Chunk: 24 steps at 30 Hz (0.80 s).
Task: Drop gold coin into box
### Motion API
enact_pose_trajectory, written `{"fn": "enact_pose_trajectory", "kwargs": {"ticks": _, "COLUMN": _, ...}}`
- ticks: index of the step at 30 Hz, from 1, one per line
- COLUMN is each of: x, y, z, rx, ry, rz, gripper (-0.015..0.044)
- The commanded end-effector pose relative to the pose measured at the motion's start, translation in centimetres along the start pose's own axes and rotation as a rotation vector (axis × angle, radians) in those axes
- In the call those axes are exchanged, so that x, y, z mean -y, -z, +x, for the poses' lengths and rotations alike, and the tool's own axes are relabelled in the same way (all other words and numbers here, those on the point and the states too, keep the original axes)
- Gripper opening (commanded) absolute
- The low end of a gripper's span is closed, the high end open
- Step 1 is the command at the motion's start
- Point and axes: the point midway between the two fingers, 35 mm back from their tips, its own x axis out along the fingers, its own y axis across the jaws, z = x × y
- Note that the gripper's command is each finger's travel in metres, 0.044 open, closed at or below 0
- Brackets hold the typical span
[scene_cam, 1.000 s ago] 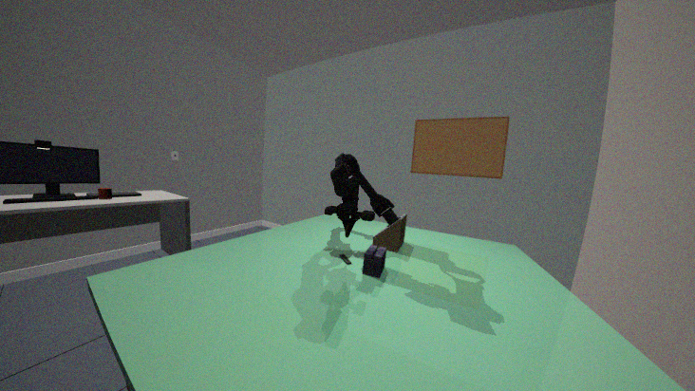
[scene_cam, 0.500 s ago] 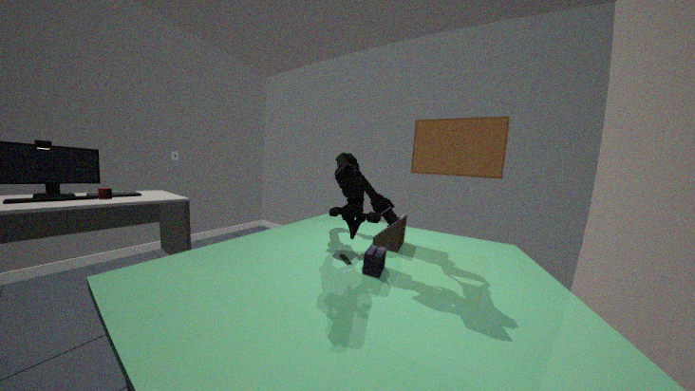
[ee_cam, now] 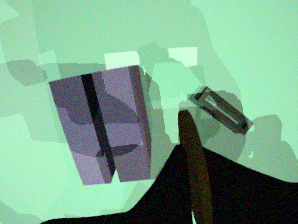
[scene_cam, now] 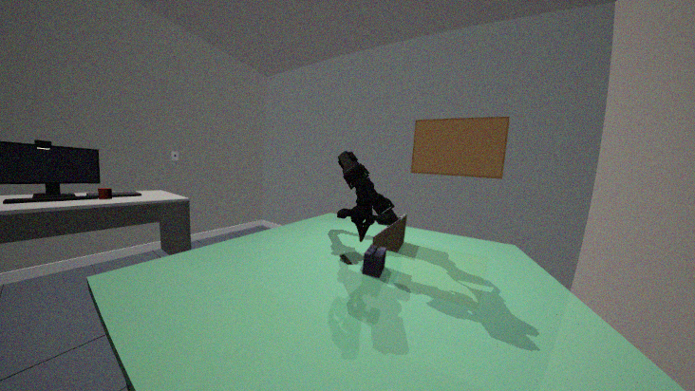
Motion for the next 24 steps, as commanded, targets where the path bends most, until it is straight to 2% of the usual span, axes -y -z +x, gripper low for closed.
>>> {"fn": "enact_pose_trajectory", "kwargs": {"ticks": 1, "x": -1.3, "y": -0.3, "z": -0.1, "rx": 0.005, "ry": -0.006, "rz": 0.005, "gripper": 0.0000}}
{"fn": "enact_pose_trajectory", "kwargs": {"ticks": 18, "x": -5.7, "y": -0.5, "z": -0.1, "rx": 0.004, "ry": -0.001, "rz": 0.007, "gripper": 0.0000}}
{"fn": "enact_pose_trajectory", "kwargs": {"ticks": 24, "x": -5.1, "y": -0.4, "z": 0.1, "rx": 0.000, "ry": 0.005, "rz": 0.000, "gripper": 0.0000}}
